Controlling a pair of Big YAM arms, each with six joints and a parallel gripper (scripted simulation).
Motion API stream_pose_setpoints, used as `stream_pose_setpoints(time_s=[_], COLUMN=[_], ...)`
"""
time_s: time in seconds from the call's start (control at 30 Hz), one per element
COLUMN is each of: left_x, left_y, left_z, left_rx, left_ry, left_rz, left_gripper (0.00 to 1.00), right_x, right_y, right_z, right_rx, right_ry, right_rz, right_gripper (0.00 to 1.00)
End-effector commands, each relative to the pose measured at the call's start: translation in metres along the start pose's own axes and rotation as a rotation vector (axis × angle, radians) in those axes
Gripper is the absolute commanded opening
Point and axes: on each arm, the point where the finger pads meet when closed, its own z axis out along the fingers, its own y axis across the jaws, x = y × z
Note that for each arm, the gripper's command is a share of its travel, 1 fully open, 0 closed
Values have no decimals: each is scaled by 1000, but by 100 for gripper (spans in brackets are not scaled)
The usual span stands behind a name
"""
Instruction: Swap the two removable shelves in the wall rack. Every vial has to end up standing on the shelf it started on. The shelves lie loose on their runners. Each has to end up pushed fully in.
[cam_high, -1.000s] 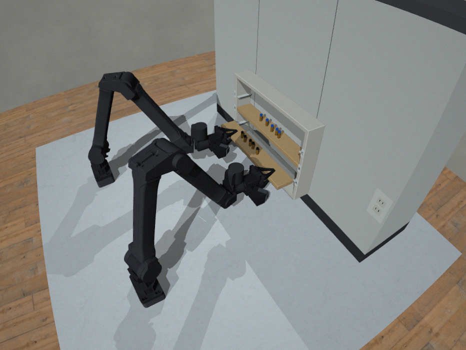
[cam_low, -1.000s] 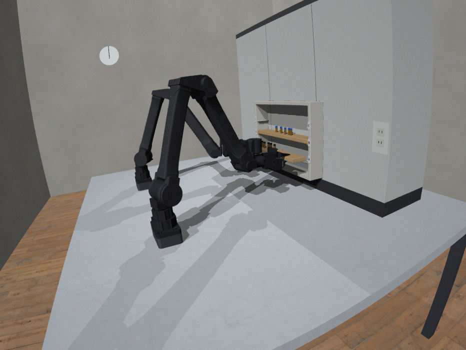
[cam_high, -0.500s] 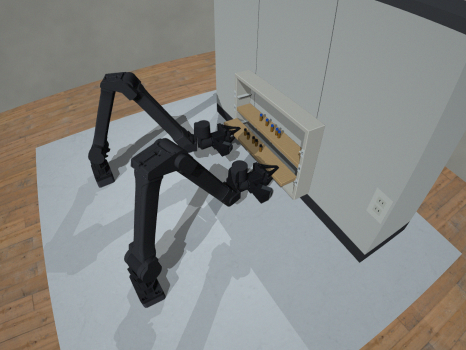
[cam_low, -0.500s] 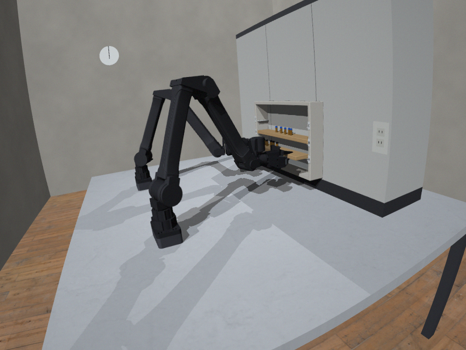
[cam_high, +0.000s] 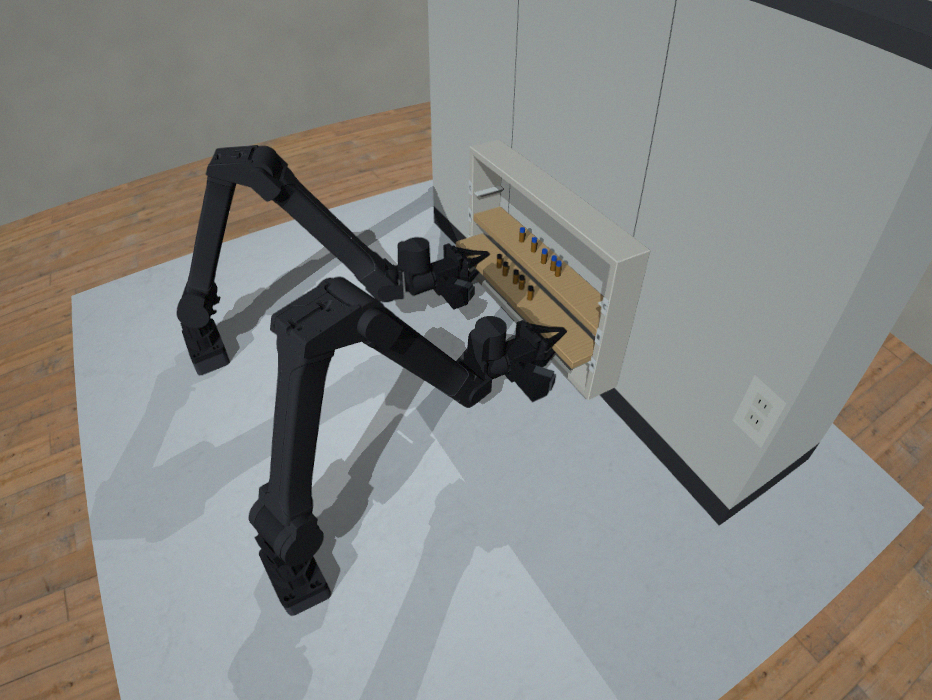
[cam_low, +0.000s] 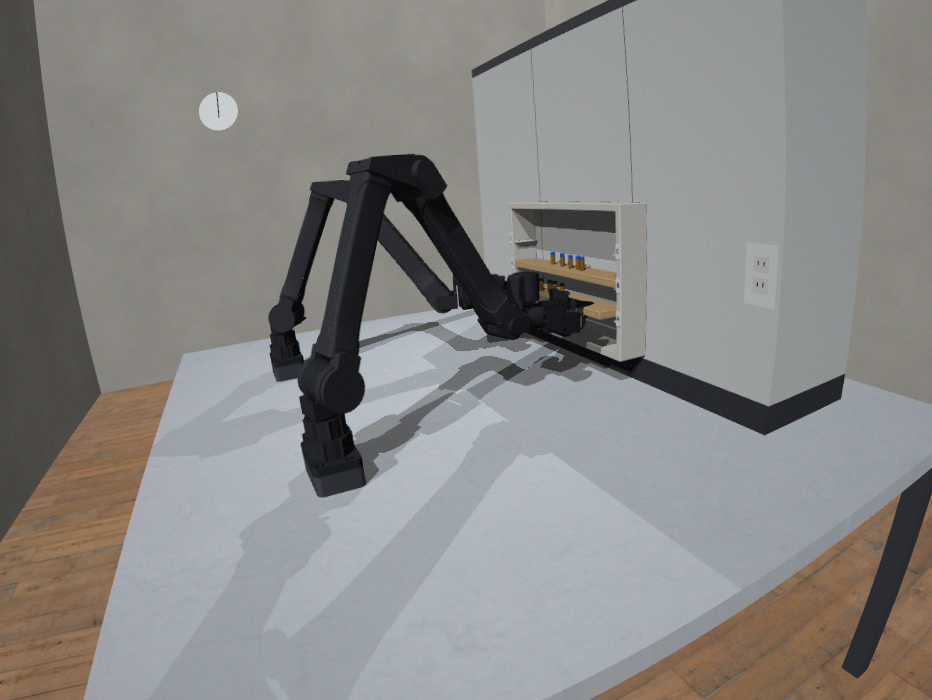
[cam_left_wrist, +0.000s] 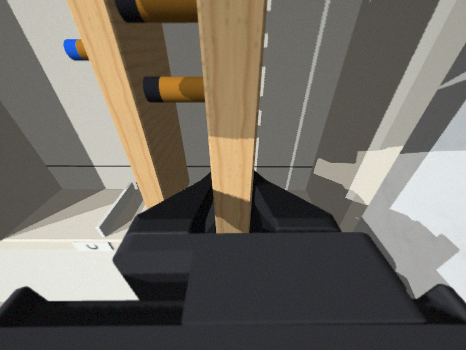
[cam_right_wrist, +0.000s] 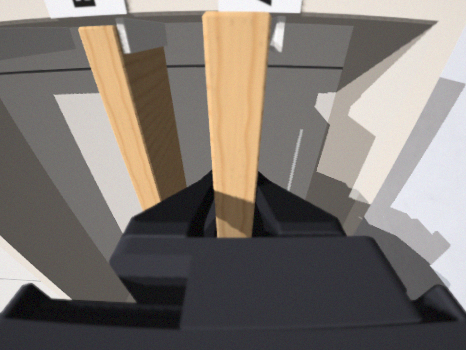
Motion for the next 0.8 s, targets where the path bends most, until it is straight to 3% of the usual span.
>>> stream_pose_setpoints(time_s=[0.0,0.77], left_x=[-5,-5], left_y=[33,28], left_z=[33,63], left_rx=[-65,-64], left_ry=[3,2], left_rz=[-23,-27], left_gripper=[12,12], right_x=[-2,-2], right_y=[37,33], right_z=[33,64], right_rx=[-71,-69], right_ry=[-7,-7], right_rz=[14,13], right_gripper=[12,12])
